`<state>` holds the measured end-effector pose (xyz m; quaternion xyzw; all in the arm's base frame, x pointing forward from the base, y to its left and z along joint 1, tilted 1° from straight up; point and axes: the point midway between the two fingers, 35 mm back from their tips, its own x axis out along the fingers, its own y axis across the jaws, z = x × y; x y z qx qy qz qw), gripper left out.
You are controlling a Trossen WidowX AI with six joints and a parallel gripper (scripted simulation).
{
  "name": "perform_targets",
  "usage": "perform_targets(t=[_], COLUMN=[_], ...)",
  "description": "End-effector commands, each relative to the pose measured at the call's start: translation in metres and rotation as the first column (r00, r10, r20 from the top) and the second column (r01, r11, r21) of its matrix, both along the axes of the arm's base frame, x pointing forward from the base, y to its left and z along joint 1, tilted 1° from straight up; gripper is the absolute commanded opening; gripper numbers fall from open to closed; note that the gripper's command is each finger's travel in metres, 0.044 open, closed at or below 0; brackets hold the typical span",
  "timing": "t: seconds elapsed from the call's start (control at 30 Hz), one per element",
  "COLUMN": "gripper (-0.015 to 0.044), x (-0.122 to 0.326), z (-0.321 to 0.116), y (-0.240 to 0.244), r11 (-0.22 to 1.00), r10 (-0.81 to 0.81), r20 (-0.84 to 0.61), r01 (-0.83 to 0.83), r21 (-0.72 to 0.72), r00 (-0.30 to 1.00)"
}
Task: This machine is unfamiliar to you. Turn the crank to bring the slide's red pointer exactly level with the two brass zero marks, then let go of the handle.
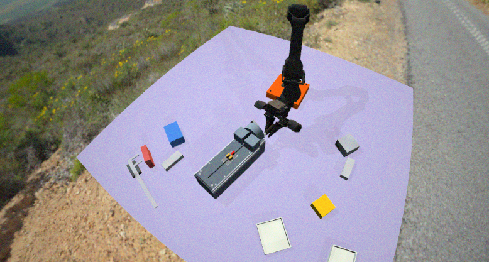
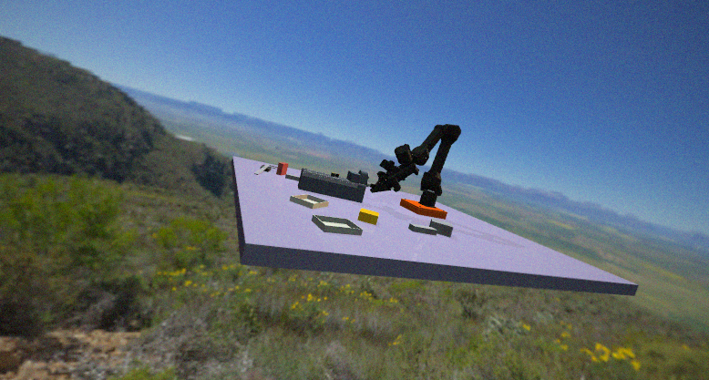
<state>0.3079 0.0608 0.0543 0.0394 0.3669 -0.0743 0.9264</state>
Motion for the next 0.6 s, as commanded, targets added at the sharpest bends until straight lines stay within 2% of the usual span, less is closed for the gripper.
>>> perform_targets(t=[0.0,0.57], gripper=[0.0000,0.0000], x=[0.000,0.000], z=[0.000,0.015], y=[0.000,0.004], r11=[1.000,1.000], r10=[-0.002,-0.002], r20=[0.001,0.001], r01=[0.002,0.002], r21=[0.002,0.003], r00=[1.000,1.000])
